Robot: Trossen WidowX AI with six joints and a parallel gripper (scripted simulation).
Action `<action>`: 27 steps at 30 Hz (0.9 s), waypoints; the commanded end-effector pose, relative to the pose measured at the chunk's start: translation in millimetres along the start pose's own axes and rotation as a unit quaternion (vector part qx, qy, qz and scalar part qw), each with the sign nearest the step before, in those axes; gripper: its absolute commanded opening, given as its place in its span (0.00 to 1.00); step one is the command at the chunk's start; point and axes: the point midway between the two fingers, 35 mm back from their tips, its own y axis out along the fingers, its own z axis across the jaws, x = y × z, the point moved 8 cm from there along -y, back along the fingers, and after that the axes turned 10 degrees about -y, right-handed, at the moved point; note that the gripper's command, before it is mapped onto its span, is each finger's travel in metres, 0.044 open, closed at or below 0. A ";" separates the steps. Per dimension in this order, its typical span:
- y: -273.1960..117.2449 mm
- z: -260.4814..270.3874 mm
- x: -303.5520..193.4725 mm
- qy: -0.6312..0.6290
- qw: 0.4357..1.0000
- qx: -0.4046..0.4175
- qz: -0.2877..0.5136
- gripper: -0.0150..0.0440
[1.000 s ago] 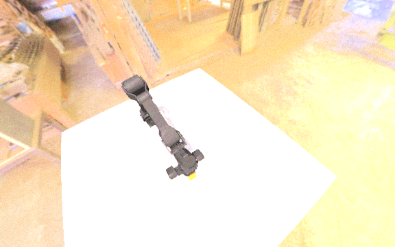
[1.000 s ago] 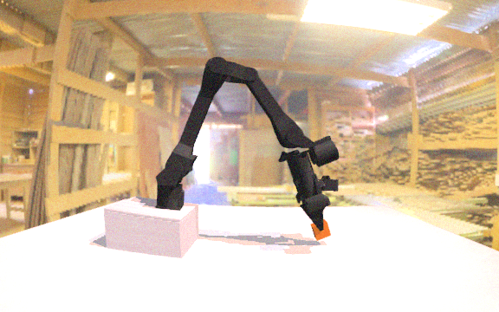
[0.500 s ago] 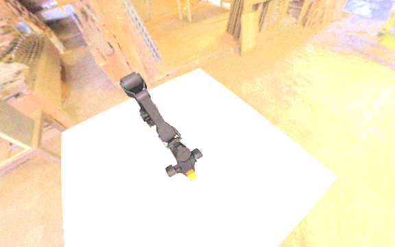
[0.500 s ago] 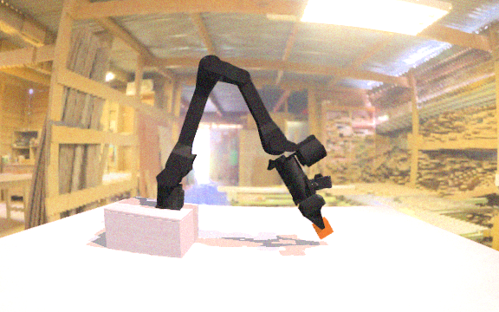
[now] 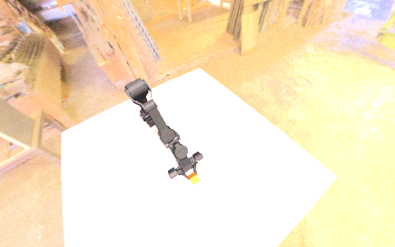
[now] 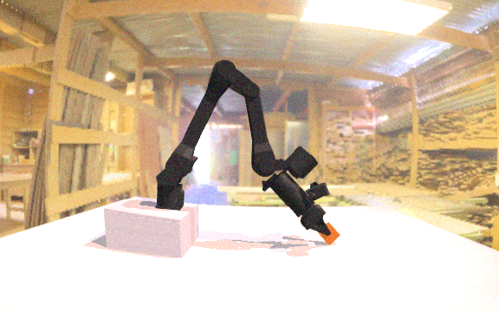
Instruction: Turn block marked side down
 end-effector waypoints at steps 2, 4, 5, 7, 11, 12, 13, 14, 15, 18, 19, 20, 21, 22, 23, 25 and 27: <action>2.7 1.8 -12.7 -0.003 1.000 -0.006 -0.021 0.25; 3.0 2.3 -16.4 -0.003 0.999 -0.009 -0.035 0.25; 3.0 2.6 -18.2 -0.003 0.999 -0.010 -0.042 0.25; 2.6 3.0 -21.8 -0.003 0.998 -0.012 -0.056 0.25; 0.5 3.7 -28.6 -0.003 0.996 -0.018 -0.084 0.25; -0.3 3.8 -30.2 -0.003 0.996 -0.019 -0.091 0.25; -1.2 3.9 -31.8 -0.003 0.995 -0.020 -0.098 0.25; -2.2 4.0 -33.4 -0.003 0.994 -0.022 -0.105 0.25; -3.3 4.1 -35.0 -0.002 0.993 -0.023 -0.112 0.25; -6.3 4.3 -38.5 -0.002 0.991 -0.026 -0.129 0.25; -6.5 4.3 -38.7 -0.002 0.991 -0.026 -0.130 0.25; -6.8 4.3 -38.7 -0.002 0.991 -0.026 -0.131 0.25; -7.6 4.3 -38.6 -0.002 0.990 -0.027 -0.135 0.25; -8.4 4.3 -38.5 -0.002 0.990 -0.028 -0.140 0.25; -8.7 4.3 -38.5 -0.002 0.990 -0.028 -0.141 0.25; -8.7 4.3 -38.5 -0.002 0.990 -0.028 -0.141 0.25; -8.7 4.3 -38.5 -0.002 0.990 -0.028 -0.141 0.25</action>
